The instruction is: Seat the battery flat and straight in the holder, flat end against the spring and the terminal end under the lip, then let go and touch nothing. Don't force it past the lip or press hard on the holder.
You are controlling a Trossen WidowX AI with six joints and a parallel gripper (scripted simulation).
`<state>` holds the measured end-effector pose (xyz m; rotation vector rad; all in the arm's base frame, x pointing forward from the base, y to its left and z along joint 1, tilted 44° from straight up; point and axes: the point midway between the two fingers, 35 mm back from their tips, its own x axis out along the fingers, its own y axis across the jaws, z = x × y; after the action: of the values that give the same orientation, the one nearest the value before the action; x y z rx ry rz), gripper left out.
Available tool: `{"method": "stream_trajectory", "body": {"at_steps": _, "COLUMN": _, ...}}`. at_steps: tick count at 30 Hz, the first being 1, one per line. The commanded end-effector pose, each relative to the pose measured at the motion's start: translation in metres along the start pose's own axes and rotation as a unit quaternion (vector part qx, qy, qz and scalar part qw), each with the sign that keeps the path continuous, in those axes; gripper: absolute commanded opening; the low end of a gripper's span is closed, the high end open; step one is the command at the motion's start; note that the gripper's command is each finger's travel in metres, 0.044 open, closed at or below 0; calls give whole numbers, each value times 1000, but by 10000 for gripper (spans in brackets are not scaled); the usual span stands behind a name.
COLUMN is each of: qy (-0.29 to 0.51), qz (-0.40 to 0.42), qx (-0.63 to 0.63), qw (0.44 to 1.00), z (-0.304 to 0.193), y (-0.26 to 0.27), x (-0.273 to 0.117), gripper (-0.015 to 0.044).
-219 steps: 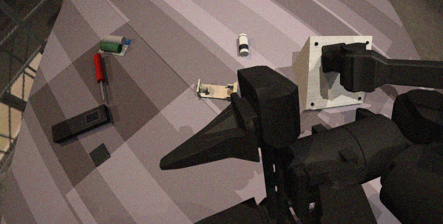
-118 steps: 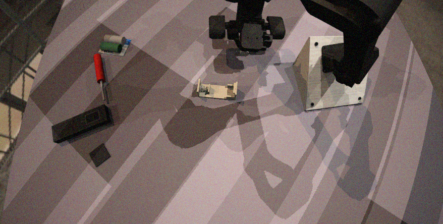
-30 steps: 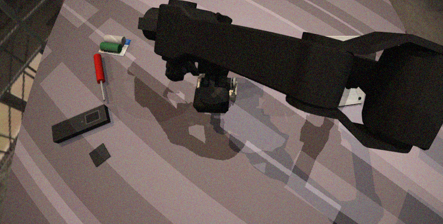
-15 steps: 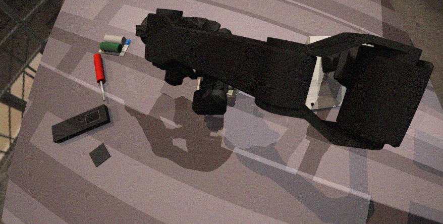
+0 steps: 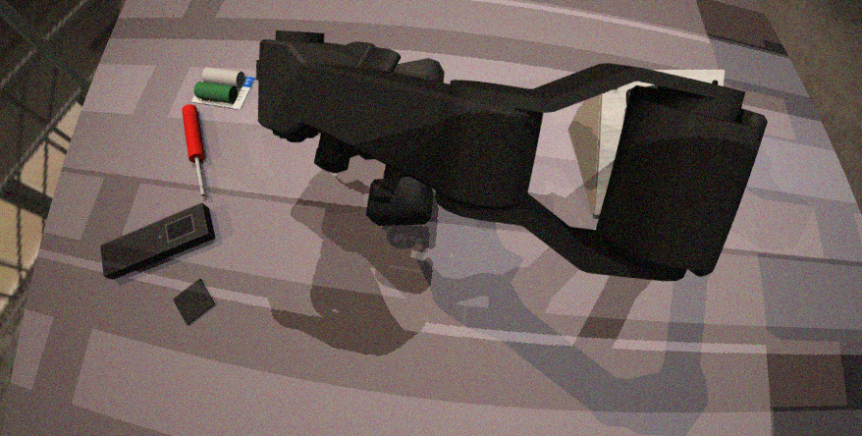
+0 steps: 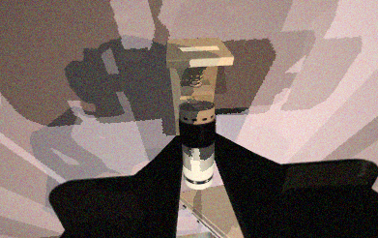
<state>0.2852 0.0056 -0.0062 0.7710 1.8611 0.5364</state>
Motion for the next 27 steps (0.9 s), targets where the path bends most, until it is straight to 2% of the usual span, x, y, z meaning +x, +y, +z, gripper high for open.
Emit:
{"method": "stream_trajectory", "body": {"at_steps": 1, "qy": 20, "qz": -1, "qx": -2, "qw": 1000, "z": 2, "y": -1, "x": 3, "gripper": 83}}
{"method": "stream_trajectory", "body": {"at_steps": 14, "qy": 64, "qz": 0, "qx": -2, "qw": 998, "z": 7, "y": -1, "x": 8, "gripper": 83}}
{"method": "stream_trajectory", "body": {"at_steps": 27, "qy": 66, "qz": 0, "qx": -3, "qw": 998, "z": 13, "y": 0, "x": 7, "gripper": 83}}
